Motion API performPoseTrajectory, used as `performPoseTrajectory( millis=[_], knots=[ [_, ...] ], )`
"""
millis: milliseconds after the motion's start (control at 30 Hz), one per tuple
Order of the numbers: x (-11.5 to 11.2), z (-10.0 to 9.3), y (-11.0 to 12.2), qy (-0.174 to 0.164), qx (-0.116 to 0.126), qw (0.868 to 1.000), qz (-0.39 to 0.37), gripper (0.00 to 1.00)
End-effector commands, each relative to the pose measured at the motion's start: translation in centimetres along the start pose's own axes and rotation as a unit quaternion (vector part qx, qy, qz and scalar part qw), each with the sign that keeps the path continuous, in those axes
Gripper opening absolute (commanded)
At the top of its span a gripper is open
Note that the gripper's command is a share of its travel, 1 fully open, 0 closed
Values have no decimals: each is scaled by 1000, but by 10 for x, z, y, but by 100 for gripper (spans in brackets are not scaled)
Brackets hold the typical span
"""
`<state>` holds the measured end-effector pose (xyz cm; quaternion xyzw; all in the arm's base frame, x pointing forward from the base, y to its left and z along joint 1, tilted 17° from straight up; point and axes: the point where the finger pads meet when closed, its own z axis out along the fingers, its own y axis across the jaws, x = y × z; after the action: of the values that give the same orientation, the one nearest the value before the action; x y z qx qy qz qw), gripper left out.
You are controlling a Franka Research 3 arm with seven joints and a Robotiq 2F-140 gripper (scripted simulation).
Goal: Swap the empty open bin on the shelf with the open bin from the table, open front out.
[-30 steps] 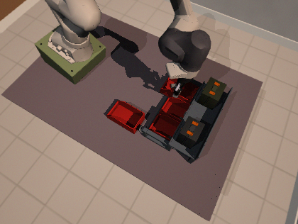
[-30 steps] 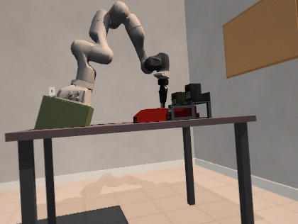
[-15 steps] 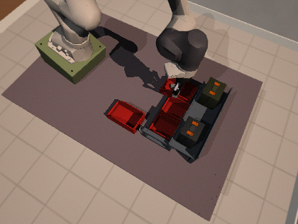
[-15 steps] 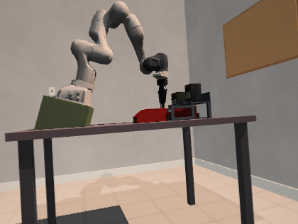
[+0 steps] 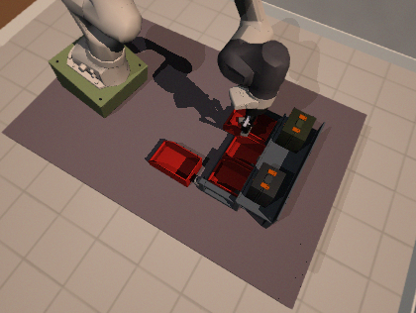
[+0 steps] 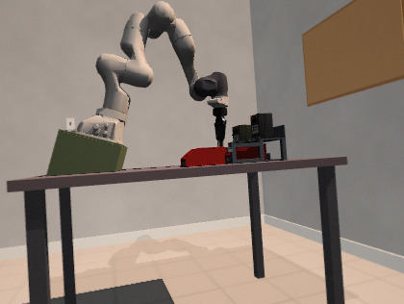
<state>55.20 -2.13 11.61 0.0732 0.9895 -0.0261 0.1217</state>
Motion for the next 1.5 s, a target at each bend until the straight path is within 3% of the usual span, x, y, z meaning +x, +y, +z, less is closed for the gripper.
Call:
performPoseTrajectory(
  millis=[0,600,633,1467],
  knots=[
    [-3,-1,0,-5,0,1000,1,0],
    [-4,-1,0,-7,0,1000,1,0],
    [-4,-1,0,-7,0,1000,1,6],
    [-4,-1,0,-7,0,1000,1,6]
  ],
)
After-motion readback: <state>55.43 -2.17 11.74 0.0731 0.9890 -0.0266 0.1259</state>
